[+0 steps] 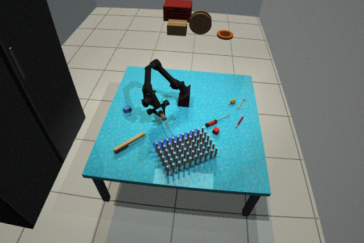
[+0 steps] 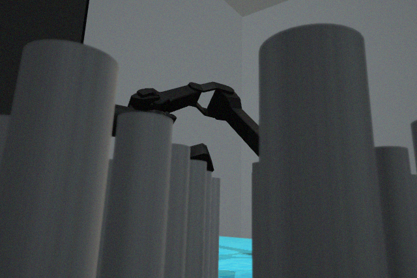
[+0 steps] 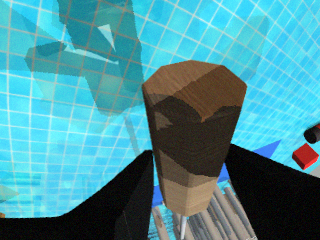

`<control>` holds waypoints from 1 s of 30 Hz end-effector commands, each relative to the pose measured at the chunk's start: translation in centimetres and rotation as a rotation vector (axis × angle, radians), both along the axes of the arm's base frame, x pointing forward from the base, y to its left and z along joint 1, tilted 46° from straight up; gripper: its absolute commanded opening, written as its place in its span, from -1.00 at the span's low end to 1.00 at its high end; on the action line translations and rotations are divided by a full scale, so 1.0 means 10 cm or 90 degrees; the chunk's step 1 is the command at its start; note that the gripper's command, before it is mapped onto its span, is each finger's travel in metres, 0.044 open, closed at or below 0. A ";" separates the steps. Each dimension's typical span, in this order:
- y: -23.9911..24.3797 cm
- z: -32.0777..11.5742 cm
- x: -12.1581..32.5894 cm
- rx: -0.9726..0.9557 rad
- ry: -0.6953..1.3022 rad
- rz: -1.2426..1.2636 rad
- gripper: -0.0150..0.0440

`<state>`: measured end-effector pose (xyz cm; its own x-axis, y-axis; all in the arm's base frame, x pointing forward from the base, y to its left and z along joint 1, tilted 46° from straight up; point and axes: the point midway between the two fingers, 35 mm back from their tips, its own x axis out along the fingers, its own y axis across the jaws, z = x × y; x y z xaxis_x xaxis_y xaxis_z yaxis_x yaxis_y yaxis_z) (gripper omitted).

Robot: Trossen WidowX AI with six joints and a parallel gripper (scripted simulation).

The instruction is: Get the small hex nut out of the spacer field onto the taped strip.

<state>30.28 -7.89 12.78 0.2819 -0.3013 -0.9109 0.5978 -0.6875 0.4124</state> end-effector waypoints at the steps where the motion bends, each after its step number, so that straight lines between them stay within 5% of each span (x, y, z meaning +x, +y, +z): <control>1: 0.18 0.20 0.03 0.001 -0.008 0.000 -0.49; 14: 0.70 0.71 -0.08 0.001 -0.011 0.000 -0.49; 30: 0.32 0.78 -0.16 -0.168 0.091 0.245 -0.49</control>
